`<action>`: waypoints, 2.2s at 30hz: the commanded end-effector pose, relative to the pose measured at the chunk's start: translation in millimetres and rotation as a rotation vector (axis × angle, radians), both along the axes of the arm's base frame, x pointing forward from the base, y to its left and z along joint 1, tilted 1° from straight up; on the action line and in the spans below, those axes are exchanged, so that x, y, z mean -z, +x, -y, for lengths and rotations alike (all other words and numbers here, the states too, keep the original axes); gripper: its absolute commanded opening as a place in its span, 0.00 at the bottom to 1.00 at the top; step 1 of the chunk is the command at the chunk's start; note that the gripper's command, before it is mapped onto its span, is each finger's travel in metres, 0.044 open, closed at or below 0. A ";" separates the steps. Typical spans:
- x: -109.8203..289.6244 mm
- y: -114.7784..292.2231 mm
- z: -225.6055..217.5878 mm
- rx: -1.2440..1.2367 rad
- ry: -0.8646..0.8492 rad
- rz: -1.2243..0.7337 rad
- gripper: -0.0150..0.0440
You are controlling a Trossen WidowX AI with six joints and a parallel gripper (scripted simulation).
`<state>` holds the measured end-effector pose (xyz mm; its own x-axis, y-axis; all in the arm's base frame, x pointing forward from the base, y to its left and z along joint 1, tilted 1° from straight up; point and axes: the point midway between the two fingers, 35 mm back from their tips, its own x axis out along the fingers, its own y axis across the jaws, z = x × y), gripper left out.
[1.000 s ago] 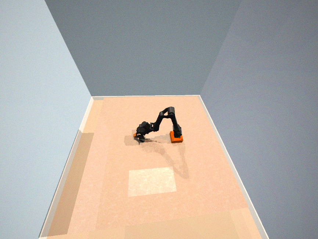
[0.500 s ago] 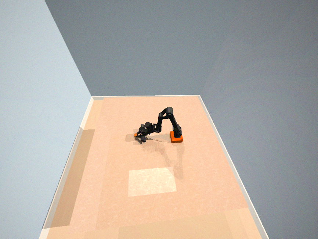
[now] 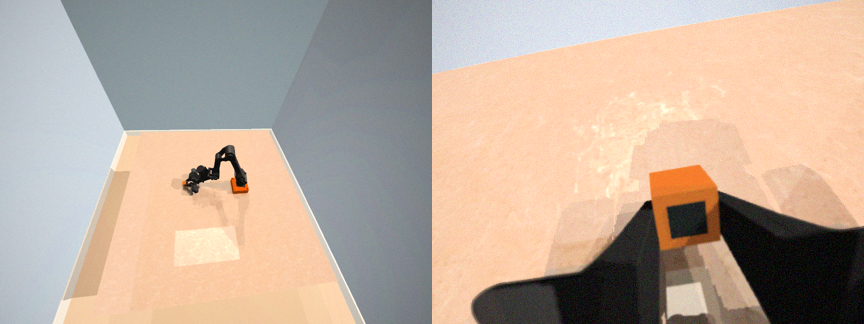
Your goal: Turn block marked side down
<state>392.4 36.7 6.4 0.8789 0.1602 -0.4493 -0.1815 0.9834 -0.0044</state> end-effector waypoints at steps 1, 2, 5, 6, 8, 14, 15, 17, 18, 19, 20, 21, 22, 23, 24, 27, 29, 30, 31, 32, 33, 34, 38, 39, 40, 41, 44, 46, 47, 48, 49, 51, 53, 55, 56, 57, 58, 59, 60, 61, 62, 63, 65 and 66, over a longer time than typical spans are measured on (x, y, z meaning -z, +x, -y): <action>-0.1 -0.1 -0.6 -0.002 0.007 0.000 0.57; -0.1 -0.1 -0.6 -0.002 0.007 0.000 0.61; -0.1 -0.1 -0.6 -0.002 0.007 0.000 0.74; -0.1 -0.1 -0.6 -0.002 0.007 0.000 0.79; -0.1 -0.1 -0.6 -0.002 0.007 0.000 0.88; -0.1 -0.1 -0.6 -0.002 0.007 0.000 1.00; -0.1 -0.1 -0.6 -0.002 0.007 0.000 1.00; -0.1 -0.1 -0.6 -0.002 0.007 0.000 1.00; -0.1 -0.1 -0.6 -0.002 0.007 0.000 1.00; -0.1 -0.1 -0.6 -0.002 0.007 0.000 1.00; -0.1 -0.1 -0.6 -0.002 0.007 0.000 1.00; -0.1 -0.1 -0.6 -0.002 0.007 0.000 1.00; -0.1 -0.1 -0.6 -0.002 0.007 0.000 1.00; -0.1 -0.1 -0.6 -0.002 0.007 0.000 1.00; -0.1 -0.1 -0.6 -0.002 0.007 0.000 1.00; -0.1 -0.1 -0.6 -0.002 0.007 0.000 1.00; -0.1 -0.1 -0.6 -0.002 0.007 0.000 1.00; -0.1 -0.1 -0.6 -0.002 0.007 0.000 1.00; -0.1 -0.1 -0.6 -0.002 0.007 0.000 1.00; -0.1 -0.1 -0.6 -0.002 0.007 0.000 1.00; -0.1 -0.1 -0.6 -0.002 0.007 0.000 1.00; -0.1 -0.1 -0.6 -0.002 0.007 0.000 1.00; -0.1 -0.1 -0.6 -0.002 0.007 0.000 1.00; -0.1 -0.1 -0.6 -0.002 0.007 0.000 1.00; -0.1 -0.1 -0.6 -0.002 0.007 0.000 1.00; -0.1 -0.1 -0.6 -0.002 0.007 0.000 1.00; -0.1 -0.1 -0.6 -0.002 0.007 0.000 1.00; -1.3 1.7 -1.3 -0.005 0.001 -0.012 1.00; -3.1 3.7 -2.2 -0.008 -0.006 -0.028 1.00; -6.0 6.3 -3.5 -0.013 -0.016 -0.050 1.00; -9.8 8.8 -4.8 -0.019 -0.028 -0.078 1.00; -16.3 11.7 -5.4 -0.021 -0.043 -0.147 1.00; -24.5 11.6 -5.1 -0.022 -0.057 -0.220 1.00; -33.0 8.4 -3.5 -0.017 -0.067 -0.296 1.00; -37.7 5.7 -2.5 -0.015 -0.071 -0.334 1.00; -43.0 2.2 -1.5 -0.012 -0.075 -0.372 1.00; -48.7 -1.9 -0.4 -0.010 -0.079 -0.409 1.00; -55.0 -6.9 0.7 -0.007 -0.083 -0.447 1.00; -61.5 -12.5 1.8 -0.005 -0.088 -0.484 1.00; -66.7 -17.2 2.7 -0.003 -0.091 -0.512 1.00; -70.0 -20.3 3.3 -0.002 -0.093 -0.529 1.00; -71.1 -21.3 3.5 -0.002 -0.094 -0.535 1.00; -71.1 -21.3 3.5 -0.002 -0.094 -0.535 1.00; -71.1 -21.3 3.5 -0.002 -0.094 -0.535 1.00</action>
<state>381.3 36.5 60.3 0.5684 0.1171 -0.8144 -0.1863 0.9824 0.0113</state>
